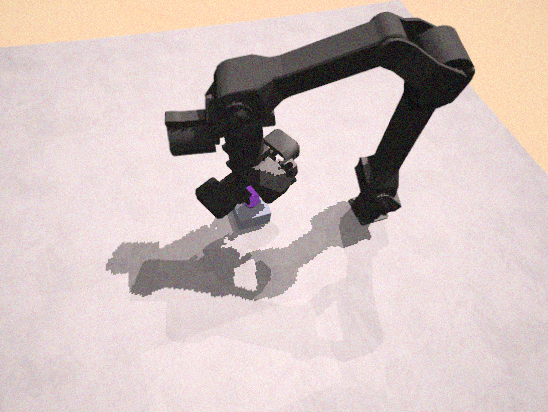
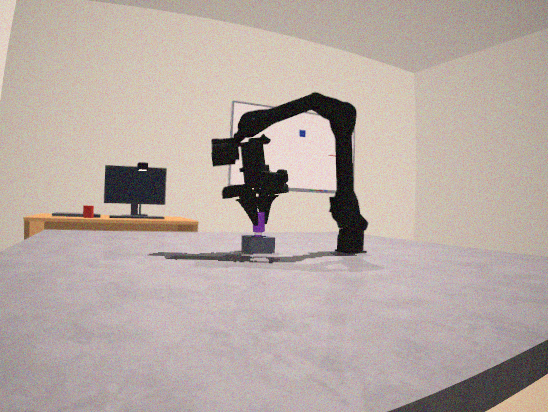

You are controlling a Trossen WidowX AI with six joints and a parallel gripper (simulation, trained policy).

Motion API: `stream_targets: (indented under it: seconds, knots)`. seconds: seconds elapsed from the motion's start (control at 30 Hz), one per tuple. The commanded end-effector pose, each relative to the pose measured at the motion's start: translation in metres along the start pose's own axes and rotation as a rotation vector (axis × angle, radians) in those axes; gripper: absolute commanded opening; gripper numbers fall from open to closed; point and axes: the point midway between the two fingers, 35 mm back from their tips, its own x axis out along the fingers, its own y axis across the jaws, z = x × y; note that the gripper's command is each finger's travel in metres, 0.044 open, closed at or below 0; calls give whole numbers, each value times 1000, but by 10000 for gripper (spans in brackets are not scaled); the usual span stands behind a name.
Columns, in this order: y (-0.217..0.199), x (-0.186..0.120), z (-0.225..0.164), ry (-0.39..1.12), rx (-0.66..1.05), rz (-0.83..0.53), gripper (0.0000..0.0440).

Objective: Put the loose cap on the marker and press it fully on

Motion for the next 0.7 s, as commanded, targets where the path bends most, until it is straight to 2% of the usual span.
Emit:
stream_targets:
  seconds: [0.0,0.53,0.67]
  knots:
    - [7,10,8,-35,-11,28,68]
    - [11,12,13,-55,-12,40,158]
    - [15,14,18,-77,-13,49,195]
